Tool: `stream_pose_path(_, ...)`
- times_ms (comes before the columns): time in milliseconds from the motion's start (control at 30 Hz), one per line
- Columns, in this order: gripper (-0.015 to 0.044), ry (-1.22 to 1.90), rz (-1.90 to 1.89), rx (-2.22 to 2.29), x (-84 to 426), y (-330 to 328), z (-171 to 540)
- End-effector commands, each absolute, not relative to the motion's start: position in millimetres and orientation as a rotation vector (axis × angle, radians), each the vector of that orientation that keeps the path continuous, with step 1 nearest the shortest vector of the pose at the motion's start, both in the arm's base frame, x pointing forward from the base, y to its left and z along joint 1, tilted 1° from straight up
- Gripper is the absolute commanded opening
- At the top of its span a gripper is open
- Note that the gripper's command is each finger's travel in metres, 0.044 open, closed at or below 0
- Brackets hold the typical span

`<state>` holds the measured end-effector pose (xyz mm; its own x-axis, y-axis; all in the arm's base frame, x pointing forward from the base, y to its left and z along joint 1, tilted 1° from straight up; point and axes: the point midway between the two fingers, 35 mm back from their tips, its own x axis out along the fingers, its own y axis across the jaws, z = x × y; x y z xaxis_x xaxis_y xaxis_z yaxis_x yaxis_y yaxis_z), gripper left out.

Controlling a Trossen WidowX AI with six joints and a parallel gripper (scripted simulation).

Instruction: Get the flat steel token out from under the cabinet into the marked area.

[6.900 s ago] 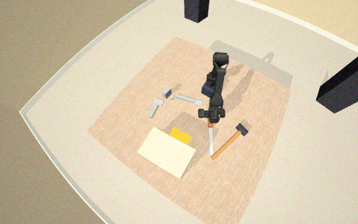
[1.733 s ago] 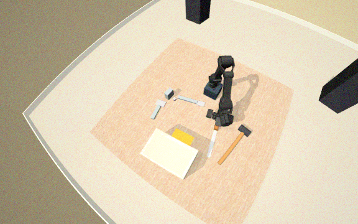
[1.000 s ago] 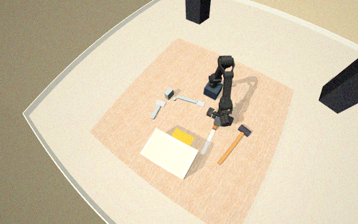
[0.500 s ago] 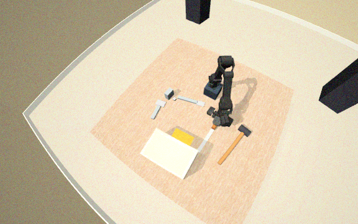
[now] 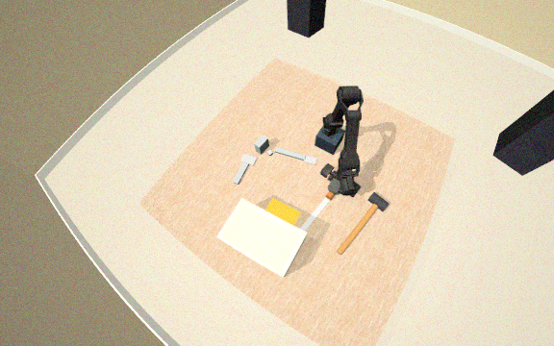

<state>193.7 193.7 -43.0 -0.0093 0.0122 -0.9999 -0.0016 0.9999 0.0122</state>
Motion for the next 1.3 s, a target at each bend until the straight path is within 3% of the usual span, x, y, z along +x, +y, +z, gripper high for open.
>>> stream_pose_path(0,0.0105,1.580,0.014,0.005,193.8,193.7,-43.0)
stream_pose_path(100,0.0184,1.580,0.014,0.005,193.8,193.7,-43.0)
stream_pose_path(233,0.0200,1.580,0.012,0.009,193.9,193.9,-42.9)
stream_pose_path(333,0.0270,1.576,0.011,0.009,193.7,193.8,-43.0)
stream_pose_path(933,0.0270,1.576,0.014,0.006,190.2,193.0,-48.4)
stream_pose_path(1033,0.0191,1.571,0.023,0.011,193.8,196.1,-45.3)
stream_pose_path(1267,0.0144,1.571,0.023,0.011,193.8,196.1,-45.3)
